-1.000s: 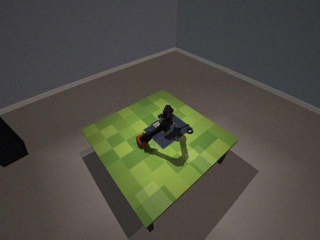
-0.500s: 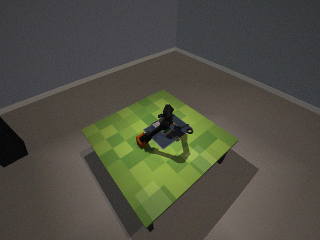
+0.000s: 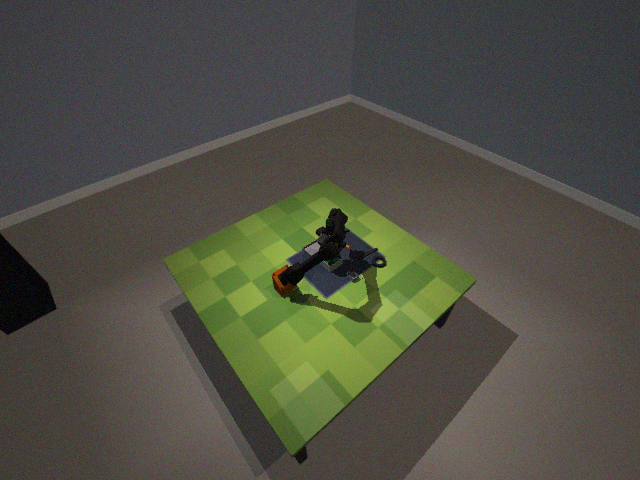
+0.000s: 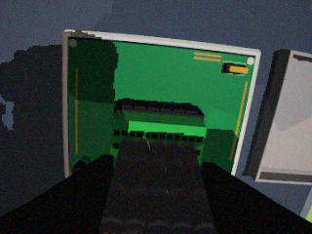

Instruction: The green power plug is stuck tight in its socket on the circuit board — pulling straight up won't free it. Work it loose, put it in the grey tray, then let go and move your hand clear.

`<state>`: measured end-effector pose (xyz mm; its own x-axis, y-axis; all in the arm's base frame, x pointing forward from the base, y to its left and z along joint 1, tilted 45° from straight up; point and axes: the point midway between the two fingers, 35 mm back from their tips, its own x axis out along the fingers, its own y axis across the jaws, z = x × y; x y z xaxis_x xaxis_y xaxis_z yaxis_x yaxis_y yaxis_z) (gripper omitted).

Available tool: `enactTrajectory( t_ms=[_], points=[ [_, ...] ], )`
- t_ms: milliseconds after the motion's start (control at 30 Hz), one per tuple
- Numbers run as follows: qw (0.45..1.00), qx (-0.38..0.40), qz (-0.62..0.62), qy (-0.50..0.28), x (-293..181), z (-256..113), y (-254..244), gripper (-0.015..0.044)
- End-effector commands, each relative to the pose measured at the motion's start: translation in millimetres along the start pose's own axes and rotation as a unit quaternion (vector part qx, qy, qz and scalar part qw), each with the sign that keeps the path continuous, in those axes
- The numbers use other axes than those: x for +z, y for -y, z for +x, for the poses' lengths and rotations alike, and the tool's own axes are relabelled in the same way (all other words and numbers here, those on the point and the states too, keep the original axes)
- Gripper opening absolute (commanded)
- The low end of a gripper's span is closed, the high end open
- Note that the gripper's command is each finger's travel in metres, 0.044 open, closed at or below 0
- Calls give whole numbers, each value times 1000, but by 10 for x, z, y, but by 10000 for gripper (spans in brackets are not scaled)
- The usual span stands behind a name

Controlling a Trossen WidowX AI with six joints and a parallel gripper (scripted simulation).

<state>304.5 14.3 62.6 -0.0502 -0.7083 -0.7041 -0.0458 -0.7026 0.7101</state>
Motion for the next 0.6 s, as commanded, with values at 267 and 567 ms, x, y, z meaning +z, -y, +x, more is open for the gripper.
enactTrajectory(
  t_ms=[267, 567],
  points=[
    [1000, 23, -8, -16, 6, -176, 71, 0],
    [997, -78, -10, -14, 3, -205, -102, 0]
  ],
)
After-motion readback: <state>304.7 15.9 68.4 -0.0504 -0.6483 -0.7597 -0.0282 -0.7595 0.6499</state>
